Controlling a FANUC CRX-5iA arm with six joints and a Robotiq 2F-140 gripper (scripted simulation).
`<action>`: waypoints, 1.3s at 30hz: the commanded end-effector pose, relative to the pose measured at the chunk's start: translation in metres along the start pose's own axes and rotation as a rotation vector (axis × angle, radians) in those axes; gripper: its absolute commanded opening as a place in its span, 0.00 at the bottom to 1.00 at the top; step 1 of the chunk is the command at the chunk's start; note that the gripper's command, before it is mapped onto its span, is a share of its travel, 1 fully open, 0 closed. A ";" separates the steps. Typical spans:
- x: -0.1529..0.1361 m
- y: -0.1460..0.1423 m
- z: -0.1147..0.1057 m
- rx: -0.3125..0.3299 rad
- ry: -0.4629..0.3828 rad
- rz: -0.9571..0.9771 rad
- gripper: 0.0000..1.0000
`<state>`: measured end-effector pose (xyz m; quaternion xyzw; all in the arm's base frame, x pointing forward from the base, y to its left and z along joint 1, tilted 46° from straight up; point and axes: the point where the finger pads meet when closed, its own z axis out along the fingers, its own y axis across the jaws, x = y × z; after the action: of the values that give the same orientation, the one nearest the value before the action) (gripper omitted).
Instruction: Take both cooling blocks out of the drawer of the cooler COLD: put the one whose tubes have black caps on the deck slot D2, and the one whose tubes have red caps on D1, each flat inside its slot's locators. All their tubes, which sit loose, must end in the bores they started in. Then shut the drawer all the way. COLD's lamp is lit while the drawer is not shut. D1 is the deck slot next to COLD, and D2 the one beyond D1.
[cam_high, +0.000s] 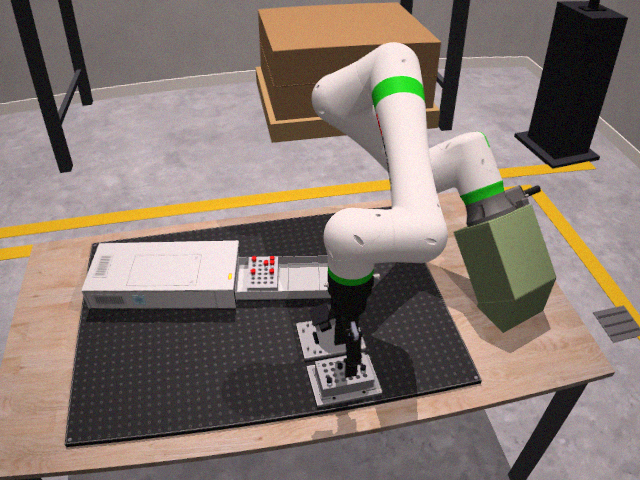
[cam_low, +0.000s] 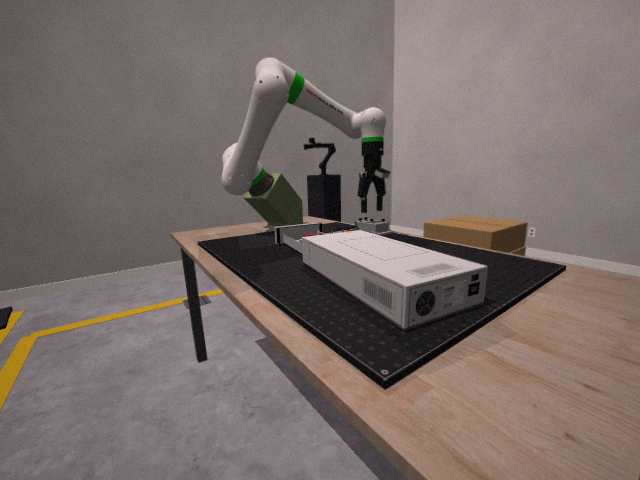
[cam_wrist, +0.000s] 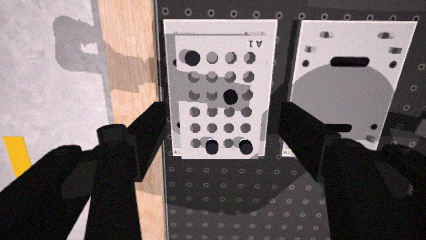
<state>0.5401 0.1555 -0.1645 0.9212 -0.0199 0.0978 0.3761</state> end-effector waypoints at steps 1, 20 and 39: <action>0.001 -0.001 -0.006 0.001 0.002 0.000 0.66; 0.001 -0.001 -0.029 0.001 0.002 0.000 0.66; 0.001 0.000 -0.051 0.001 0.002 0.000 0.66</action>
<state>0.5324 0.1880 -0.1319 0.9212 -0.0199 0.0978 0.3761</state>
